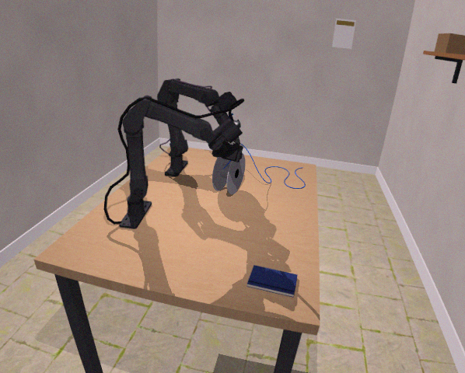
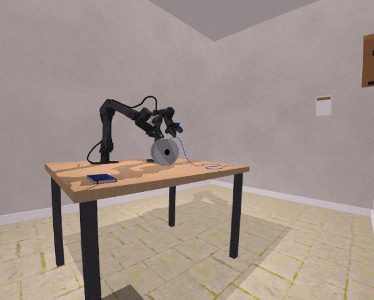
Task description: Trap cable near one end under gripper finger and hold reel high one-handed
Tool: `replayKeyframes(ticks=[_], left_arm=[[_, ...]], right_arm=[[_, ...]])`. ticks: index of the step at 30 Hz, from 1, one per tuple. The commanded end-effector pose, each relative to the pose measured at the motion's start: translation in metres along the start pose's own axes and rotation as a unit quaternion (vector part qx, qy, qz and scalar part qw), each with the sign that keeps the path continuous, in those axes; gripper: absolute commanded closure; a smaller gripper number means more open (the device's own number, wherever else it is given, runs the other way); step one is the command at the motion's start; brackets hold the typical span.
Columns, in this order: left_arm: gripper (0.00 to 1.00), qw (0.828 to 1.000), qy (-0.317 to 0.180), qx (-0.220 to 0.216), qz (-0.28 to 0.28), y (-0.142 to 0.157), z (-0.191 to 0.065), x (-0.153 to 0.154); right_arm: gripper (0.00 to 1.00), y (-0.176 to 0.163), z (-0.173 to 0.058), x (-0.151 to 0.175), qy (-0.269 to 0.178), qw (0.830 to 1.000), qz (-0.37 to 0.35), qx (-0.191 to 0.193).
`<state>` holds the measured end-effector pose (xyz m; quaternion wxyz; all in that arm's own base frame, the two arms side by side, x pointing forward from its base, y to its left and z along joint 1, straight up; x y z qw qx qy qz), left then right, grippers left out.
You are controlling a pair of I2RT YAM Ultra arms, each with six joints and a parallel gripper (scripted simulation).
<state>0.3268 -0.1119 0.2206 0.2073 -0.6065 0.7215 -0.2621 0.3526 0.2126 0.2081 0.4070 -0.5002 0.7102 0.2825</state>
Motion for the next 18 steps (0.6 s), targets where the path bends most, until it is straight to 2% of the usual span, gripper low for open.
replayKeyframes(ticks=[1, 18], left_arm=[[1.00, 1.000, -0.009, 0.014, 0.002, 0.000, -0.004, -0.006], [1.00, 1.000, -0.008, 0.020, 0.001, -0.013, -0.010, -0.004]], right_arm=[[0.25, 0.001, -0.003, -0.006, -0.007, 1.000, -0.005, -0.002], [0.25, -0.005, -0.002, -0.003, -0.005, 1.000, -0.001, -0.001]])
Point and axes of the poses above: on each arm, the point where the finger pads meet when closed, its own z axis out along the fingers, its own y axis across the jaws, x = y × z, the point moved 1 cm from there along -z, back along the fingers, and after that the axes turned 1 degree about -z, right-handed, at the moved point
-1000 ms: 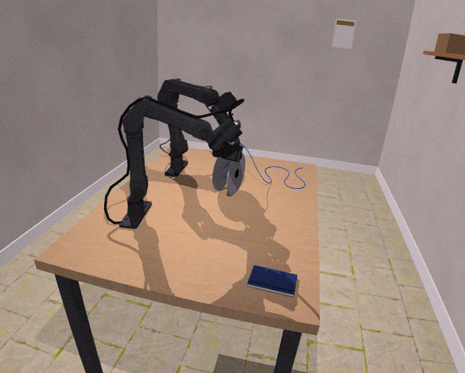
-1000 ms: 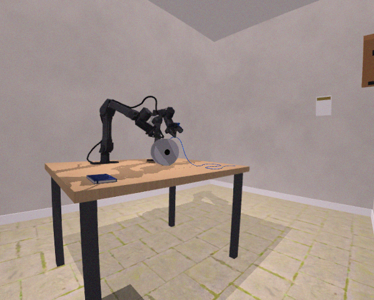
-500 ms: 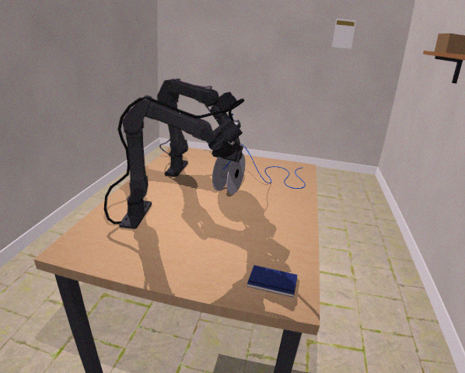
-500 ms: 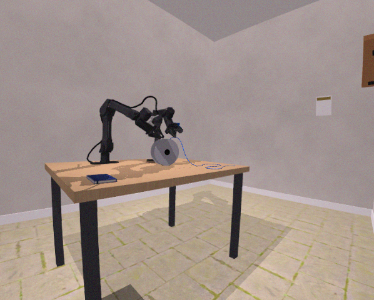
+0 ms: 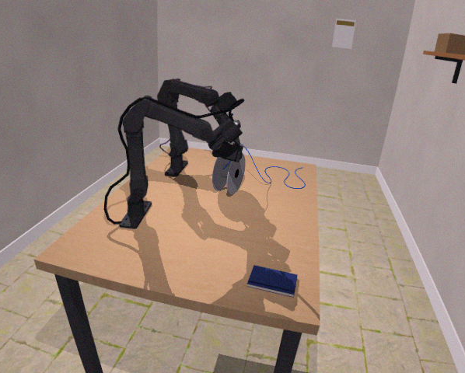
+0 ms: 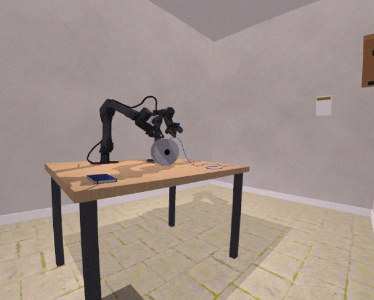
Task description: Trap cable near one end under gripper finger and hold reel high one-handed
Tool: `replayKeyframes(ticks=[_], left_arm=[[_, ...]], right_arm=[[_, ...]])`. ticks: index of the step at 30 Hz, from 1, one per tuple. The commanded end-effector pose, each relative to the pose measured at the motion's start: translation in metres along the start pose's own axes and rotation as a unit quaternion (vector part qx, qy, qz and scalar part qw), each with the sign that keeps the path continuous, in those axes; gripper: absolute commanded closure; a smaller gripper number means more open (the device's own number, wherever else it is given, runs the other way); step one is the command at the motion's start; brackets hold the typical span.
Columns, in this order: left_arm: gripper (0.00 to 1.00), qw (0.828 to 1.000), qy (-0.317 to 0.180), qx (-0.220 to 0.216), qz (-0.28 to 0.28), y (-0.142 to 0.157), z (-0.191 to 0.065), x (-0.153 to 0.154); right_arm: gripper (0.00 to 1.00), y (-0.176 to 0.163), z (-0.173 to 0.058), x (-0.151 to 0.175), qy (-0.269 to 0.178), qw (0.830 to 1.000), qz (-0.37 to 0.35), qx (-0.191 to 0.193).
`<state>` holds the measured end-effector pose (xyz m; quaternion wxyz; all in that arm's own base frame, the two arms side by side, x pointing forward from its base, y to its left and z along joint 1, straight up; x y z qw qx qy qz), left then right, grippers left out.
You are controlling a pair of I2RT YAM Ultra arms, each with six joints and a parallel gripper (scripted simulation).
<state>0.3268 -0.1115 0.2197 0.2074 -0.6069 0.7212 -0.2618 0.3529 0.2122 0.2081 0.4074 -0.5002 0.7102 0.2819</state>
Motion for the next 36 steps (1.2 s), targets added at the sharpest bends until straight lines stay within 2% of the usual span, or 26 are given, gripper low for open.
replayKeyframes(ticks=[1, 19, 30, 35, 36], left_arm=[[1.00, 1.000, -0.008, 0.020, 0.002, -0.014, -0.011, -0.003], [1.00, 1.000, -0.007, 0.010, 0.006, -0.016, -0.011, 0.000], [1.00, 0.999, -0.002, 0.036, 0.002, -0.025, -0.017, 0.002], [1.00, 1.000, -0.007, 0.013, 0.004, -0.003, -0.007, -0.003], [1.00, 1.000, -0.008, 0.014, 0.004, -0.007, -0.009, -0.003]], right_arm=[[0.25, -0.003, -0.001, -0.003, -0.005, 1.000, -0.002, -0.003], [0.25, 0.000, -0.004, -0.012, -0.010, 1.000, -0.008, -0.002], [0.25, 0.003, -0.002, -0.014, -0.011, 1.000, -0.007, -0.005], [0.25, 0.000, 0.005, -0.009, -0.008, 1.000, -0.007, -0.003], [0.25, -0.001, 0.006, -0.007, -0.006, 1.000, -0.006, -0.002]])
Point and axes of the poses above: on each arm, the point where the finger pads meet when closed, its own z axis out along the fingers, its own y axis across the jaws, x = y × z, the point moved 1 cm from there along -z, back along the fingers, and after that the axes turned 1 degree about -z, right-handed, at the moved point
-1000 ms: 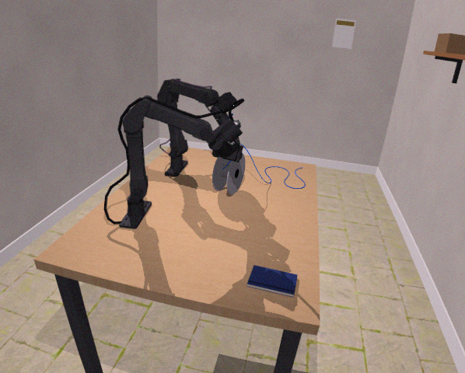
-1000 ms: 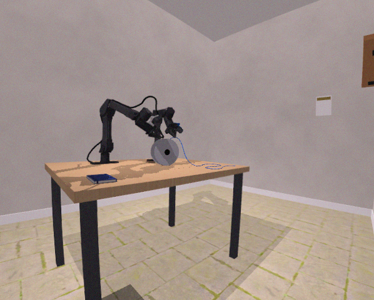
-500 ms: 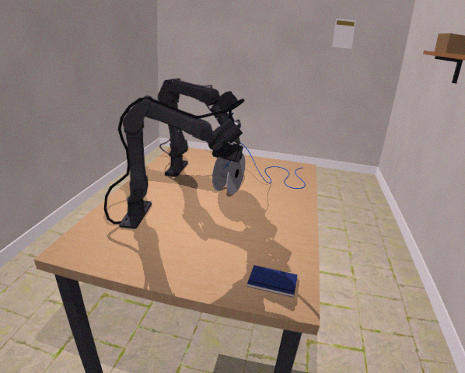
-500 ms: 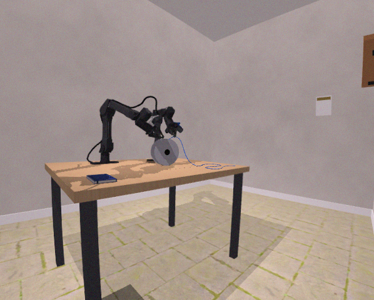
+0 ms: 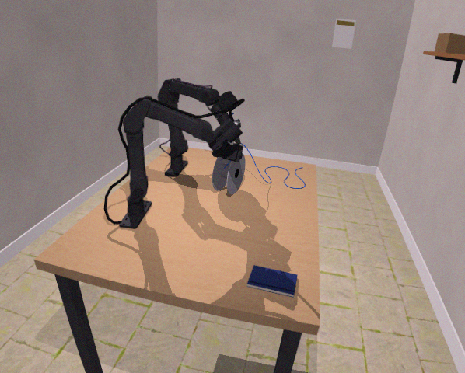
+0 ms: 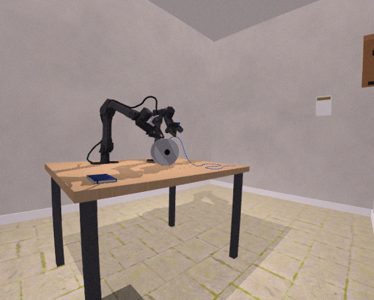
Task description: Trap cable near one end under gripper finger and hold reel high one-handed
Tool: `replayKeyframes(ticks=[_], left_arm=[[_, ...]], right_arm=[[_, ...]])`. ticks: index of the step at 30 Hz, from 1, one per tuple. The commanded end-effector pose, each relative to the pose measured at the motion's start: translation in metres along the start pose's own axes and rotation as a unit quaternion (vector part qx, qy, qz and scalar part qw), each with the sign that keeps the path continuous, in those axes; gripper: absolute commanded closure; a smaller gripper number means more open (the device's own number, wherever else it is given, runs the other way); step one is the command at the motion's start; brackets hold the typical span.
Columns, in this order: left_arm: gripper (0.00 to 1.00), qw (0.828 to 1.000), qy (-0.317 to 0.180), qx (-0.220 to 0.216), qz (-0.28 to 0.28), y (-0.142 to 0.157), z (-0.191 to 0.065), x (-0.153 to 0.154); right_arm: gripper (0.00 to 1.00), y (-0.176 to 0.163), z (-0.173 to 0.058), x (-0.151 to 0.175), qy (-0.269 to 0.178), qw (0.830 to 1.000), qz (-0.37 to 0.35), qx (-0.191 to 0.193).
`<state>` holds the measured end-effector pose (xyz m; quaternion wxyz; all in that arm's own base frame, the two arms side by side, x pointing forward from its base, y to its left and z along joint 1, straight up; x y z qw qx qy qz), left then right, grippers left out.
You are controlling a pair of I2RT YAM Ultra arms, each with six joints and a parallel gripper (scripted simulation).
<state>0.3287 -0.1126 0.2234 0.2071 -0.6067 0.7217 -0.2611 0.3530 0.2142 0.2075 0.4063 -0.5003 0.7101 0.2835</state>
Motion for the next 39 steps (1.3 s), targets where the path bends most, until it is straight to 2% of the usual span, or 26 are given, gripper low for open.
replayKeyframes(ticks=[1, 3, 4, 8, 18, 21, 32, 39], left_arm=[[1.00, 1.000, -0.008, 0.016, 0.003, -0.001, -0.008, -0.004], [1.00, 1.000, -0.008, 0.016, 0.003, -0.001, -0.008, -0.004], [1.00, 1.000, -0.005, 0.029, 0.001, -0.011, -0.014, -0.003], [1.00, 0.999, -0.005, 0.033, 0.000, -0.015, -0.018, -0.004], [1.00, 0.999, -0.007, 0.031, -0.002, -0.013, -0.014, -0.006], [1.00, 0.999, -0.008, 0.031, -0.002, -0.013, -0.014, -0.006], [1.00, 1.000, -0.007, 0.021, 0.002, -0.003, -0.008, -0.005], [1.00, 1.000, -0.006, 0.017, 0.004, 0.000, -0.007, -0.003]], right_arm=[[0.25, -0.001, 0.005, -0.007, -0.006, 1.000, -0.007, 0.000], [0.25, -0.001, 0.005, -0.007, -0.006, 1.000, -0.007, 0.000], [0.25, 0.002, 0.002, -0.013, -0.014, 1.000, -0.013, -0.002], [0.25, -0.001, 0.012, -0.001, 0.000, 1.000, -0.001, -0.001], [0.25, -0.001, 0.029, -0.007, -0.004, 1.000, -0.005, 0.002], [0.25, -0.001, 0.026, -0.017, -0.013, 1.000, -0.013, 0.004], [0.25, -0.003, 0.050, -0.017, -0.011, 1.000, -0.011, 0.004], [0.25, -0.002, 0.056, -0.021, -0.014, 1.000, -0.013, 0.001]])
Point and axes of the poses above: on each arm, the point where the finger pads meet when closed, its own z axis out along the fingers, its own y axis across the jaws, x = y × z, the point moved 1 cm from there along -z, back along the fingers, and after that the axes turned 1 degree about -z, right-handed, at the moved point
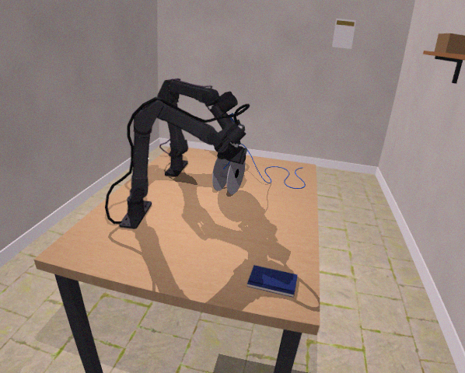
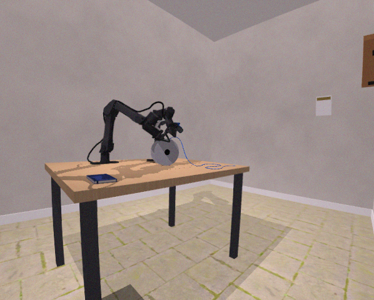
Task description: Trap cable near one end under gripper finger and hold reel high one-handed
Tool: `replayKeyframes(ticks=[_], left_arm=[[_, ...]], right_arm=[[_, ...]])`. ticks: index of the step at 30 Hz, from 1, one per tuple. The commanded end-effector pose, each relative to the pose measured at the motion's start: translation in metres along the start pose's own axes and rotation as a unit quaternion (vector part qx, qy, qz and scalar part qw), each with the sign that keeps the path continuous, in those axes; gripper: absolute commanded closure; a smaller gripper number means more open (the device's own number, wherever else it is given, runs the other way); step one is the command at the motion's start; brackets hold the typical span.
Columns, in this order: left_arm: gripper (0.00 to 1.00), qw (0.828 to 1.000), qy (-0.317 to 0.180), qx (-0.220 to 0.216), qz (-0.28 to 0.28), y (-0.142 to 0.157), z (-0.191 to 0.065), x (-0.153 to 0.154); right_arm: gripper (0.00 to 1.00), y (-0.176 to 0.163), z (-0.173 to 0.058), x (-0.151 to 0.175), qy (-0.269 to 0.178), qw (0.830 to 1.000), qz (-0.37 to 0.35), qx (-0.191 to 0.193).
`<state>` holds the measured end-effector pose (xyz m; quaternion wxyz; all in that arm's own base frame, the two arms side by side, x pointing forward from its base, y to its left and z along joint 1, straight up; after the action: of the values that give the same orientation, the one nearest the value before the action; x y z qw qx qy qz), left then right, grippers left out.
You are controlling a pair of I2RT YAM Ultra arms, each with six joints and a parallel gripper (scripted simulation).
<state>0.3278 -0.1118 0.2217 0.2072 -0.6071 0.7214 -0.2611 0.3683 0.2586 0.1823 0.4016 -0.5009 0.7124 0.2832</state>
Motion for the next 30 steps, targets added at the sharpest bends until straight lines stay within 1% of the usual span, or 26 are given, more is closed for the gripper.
replayKeyframes(ticks=[1, 4, 7, 10, 15, 23, 26, 28, 30], left_arm=[[1.00, 1.000, -0.006, 0.017, 0.005, -0.001, -0.008, -0.002], [1.00, 1.000, -0.005, 0.014, 0.006, 0.001, -0.006, -0.002], [1.00, 1.000, -0.003, 0.024, 0.005, -0.007, -0.013, 0.000], [1.00, 1.000, -0.005, 0.024, 0.003, -0.009, -0.012, -0.001], [1.00, 1.000, -0.005, 0.024, 0.003, -0.010, -0.012, -0.001], [1.00, 1.000, -0.005, 0.025, 0.002, -0.014, -0.012, -0.002], [1.00, 1.000, -0.005, 0.025, 0.002, -0.015, -0.012, -0.002], [1.00, 1.000, -0.006, 0.025, 0.002, -0.015, -0.012, -0.002], [1.00, 1.000, -0.006, 0.025, 0.002, -0.015, -0.012, -0.002]], right_arm=[[0.25, -0.004, 0.007, -0.013, -0.013, 1.000, -0.011, 0.003], [0.25, -0.001, 0.007, -0.010, -0.011, 1.000, -0.009, 0.003], [0.25, 0.002, 0.009, -0.007, -0.010, 1.000, -0.007, -0.001], [0.25, 0.004, 0.012, 0.002, -0.004, 1.000, 0.000, -0.004], [0.25, 0.001, 0.010, -0.001, -0.008, 1.000, -0.004, -0.001], [0.25, 0.000, -0.004, -0.006, -0.014, 1.000, -0.009, 0.007], [0.25, 0.001, -0.001, 0.000, -0.008, 1.000, -0.004, 0.003], [0.25, 0.004, -0.001, -0.002, -0.010, 1.000, -0.006, 0.001], [0.31, 0.000, 0.000, -0.006, -0.013, 1.000, -0.010, 0.003]])
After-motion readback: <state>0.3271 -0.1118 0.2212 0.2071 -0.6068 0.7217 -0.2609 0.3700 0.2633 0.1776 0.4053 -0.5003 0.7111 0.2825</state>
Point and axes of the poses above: on each arm, the point where the finger pads meet when closed, its own z axis out along the fingers, its own y axis across the jaws, x = y × z, the point moved 1 cm from there along -z, back along the fingers, and after that the axes turned 1 degree about -z, right-handed, at the moved point
